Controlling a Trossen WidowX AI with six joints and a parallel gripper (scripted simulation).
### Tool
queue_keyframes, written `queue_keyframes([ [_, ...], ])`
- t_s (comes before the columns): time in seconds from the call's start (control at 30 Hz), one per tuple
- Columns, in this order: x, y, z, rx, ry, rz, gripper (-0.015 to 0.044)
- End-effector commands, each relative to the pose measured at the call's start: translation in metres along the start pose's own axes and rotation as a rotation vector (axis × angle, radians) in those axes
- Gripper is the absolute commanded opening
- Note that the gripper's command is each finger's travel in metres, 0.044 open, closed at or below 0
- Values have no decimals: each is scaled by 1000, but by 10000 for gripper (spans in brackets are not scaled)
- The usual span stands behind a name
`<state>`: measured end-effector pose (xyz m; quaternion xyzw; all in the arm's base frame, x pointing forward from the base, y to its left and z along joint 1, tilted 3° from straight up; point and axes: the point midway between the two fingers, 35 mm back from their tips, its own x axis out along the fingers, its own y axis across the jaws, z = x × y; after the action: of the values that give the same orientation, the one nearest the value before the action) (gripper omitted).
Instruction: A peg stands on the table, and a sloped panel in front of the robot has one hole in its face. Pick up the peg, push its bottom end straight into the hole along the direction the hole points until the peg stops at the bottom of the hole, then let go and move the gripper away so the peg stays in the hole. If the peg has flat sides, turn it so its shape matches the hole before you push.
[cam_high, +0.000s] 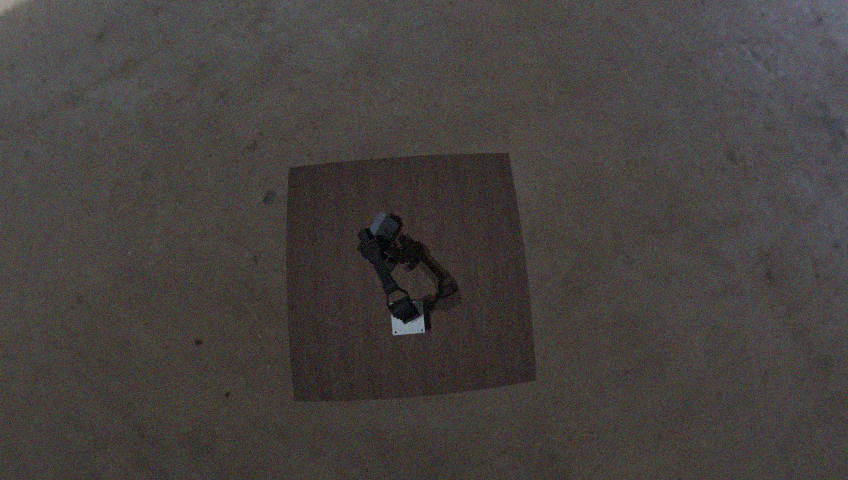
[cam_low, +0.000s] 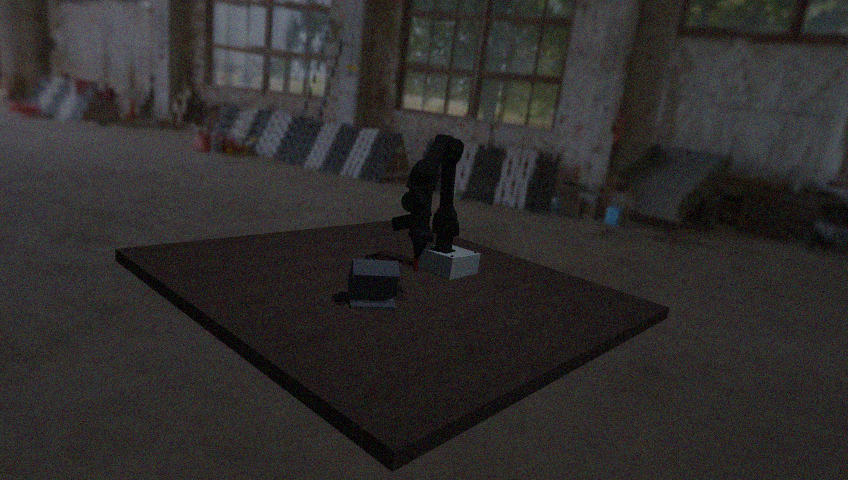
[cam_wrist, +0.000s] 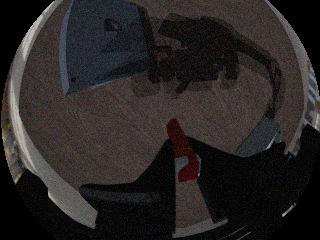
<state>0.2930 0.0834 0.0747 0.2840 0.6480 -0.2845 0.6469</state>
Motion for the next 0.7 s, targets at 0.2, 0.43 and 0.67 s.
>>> queue_keyframes([
  [0.2,1,-1,7,90,40,35,0],
  [0.43,2,-3,12,155,67,61,0],
  [0.67,3,-4,18,219,95,87,0],
])
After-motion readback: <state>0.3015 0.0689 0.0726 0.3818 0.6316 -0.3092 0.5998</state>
